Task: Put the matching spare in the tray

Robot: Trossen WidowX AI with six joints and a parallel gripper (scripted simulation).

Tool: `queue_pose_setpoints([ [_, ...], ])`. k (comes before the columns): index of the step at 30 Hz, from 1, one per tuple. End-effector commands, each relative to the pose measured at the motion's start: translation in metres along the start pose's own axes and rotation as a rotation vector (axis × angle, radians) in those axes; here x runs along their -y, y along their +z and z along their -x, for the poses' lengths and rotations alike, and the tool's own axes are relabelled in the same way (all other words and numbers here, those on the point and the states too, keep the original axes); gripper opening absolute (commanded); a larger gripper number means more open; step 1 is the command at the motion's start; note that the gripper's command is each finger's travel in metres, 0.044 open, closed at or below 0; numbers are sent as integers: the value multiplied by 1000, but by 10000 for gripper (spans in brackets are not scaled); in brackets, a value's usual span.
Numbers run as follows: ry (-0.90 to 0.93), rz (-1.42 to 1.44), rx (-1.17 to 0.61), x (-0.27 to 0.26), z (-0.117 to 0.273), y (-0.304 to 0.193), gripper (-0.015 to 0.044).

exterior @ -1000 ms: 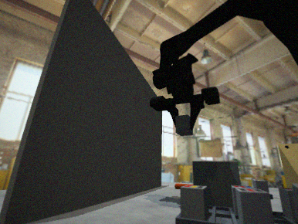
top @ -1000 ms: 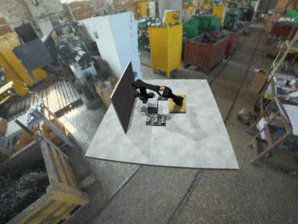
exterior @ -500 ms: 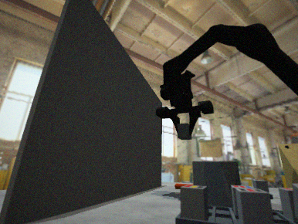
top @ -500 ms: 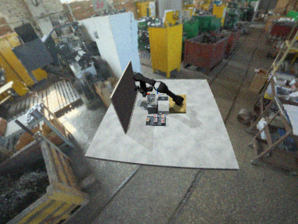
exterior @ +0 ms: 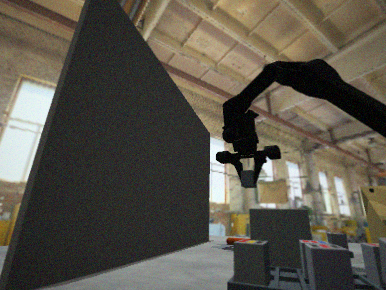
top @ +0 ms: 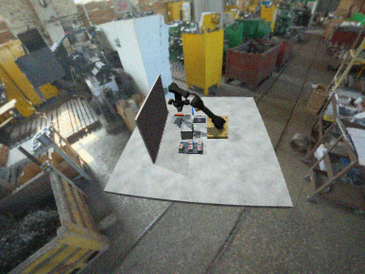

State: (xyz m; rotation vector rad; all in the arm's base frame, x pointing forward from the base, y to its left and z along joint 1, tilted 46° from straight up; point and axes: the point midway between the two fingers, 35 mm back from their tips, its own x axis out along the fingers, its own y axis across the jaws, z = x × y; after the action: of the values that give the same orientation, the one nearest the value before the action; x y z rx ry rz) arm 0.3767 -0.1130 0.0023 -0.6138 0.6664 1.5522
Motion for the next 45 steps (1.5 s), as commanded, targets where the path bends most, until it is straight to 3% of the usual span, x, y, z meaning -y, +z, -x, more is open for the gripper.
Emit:
queue_pose_setpoints([
  [1, 0, 10, -1, -4, -3, -31, 0],
  [9, 3, 16, 14, -17, -12, -79, 0],
  [45, 2, 16, 12, -13, -37, -82, 0],
])
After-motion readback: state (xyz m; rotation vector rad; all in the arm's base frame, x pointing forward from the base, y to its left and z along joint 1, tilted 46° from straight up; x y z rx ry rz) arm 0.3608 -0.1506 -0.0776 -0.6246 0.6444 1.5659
